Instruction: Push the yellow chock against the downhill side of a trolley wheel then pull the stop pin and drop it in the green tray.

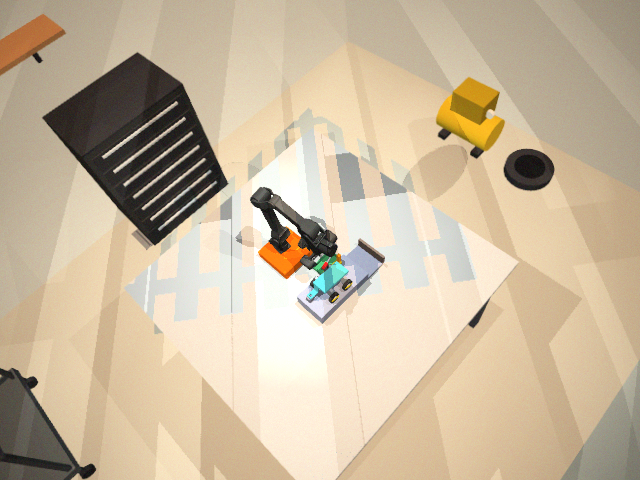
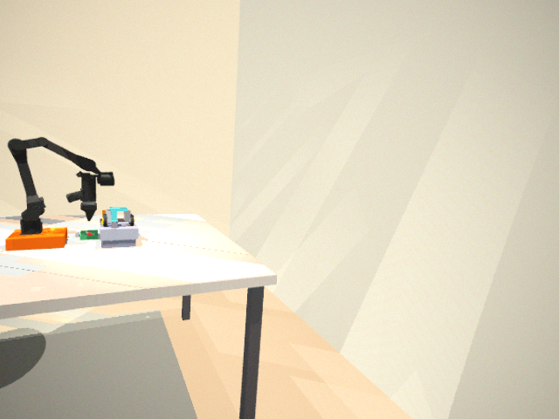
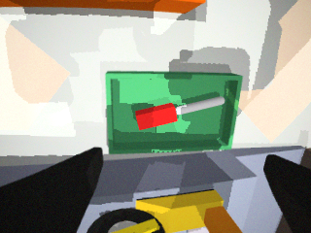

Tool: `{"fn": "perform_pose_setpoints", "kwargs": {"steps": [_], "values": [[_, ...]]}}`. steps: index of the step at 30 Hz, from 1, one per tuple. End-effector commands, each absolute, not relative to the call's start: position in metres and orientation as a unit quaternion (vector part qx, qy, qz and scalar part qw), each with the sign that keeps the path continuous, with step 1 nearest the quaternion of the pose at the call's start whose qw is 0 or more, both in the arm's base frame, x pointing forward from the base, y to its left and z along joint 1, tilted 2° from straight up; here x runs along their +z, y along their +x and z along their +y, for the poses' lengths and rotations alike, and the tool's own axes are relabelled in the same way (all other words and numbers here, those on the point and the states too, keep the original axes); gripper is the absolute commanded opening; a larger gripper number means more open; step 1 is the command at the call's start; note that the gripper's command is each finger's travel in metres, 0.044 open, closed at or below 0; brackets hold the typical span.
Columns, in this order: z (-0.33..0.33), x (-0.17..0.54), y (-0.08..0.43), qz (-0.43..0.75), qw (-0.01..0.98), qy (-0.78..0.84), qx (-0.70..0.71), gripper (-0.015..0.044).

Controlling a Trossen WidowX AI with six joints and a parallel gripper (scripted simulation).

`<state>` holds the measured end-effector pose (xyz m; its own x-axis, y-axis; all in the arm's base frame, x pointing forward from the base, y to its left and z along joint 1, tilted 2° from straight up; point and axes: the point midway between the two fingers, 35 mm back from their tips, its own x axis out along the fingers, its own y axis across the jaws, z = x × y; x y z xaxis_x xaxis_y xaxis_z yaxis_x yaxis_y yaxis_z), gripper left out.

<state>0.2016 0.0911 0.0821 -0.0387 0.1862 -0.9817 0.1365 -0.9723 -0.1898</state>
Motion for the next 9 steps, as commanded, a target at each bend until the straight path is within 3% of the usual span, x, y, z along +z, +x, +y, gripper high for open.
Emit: {"fn": "perform_pose_setpoints", "kwargs": {"steps": [1,9], "values": [[0.0912,0.0972,0.2015,-0.12,0.018,-0.694,0.71,0.044],[0.0909,0.0986,0.2025,-0.117,0.018,-0.694,0.71,0.044]]}}
